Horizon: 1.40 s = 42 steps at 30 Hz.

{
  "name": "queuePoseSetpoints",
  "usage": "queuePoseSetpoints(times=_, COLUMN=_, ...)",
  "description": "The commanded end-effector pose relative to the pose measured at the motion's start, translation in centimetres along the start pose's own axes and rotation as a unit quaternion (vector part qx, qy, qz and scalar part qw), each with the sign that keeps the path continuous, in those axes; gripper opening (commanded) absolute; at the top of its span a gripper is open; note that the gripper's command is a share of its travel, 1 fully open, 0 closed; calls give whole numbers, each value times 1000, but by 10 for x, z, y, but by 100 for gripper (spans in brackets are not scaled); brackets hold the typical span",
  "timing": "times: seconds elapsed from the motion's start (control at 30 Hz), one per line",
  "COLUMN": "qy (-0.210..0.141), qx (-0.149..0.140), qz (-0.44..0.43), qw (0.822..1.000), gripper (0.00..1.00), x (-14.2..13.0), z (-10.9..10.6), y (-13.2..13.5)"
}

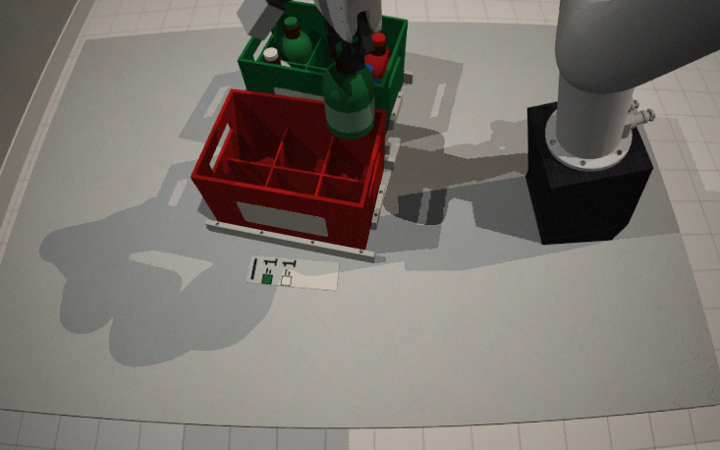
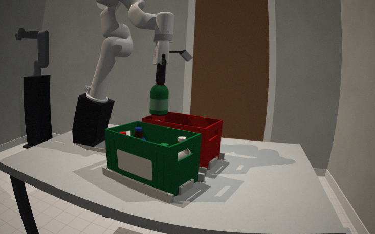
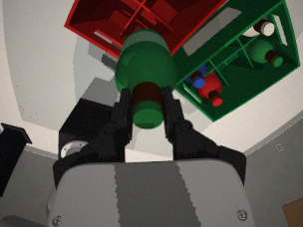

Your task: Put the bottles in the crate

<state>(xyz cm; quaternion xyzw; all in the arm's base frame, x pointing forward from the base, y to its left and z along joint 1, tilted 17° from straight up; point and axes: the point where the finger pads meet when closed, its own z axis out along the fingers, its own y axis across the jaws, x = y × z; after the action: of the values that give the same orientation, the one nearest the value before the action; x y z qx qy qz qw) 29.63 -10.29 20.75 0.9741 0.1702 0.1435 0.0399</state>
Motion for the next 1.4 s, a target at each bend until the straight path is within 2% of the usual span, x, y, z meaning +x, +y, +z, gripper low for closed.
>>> queuePoseSetpoints(times=0.0, qy=2, qx=-1, qz=0, qw=1000, gripper=0, x=1, z=-1, y=1)
queuePoseSetpoints(times=0.2, qy=2, qx=-1, qz=0, qw=1000, gripper=0, x=1, z=-1, y=1)
queuePoseSetpoints(times=1.37, qy=2, qx=-1, qz=0, qw=1000, gripper=0, x=1, z=30, y=2)
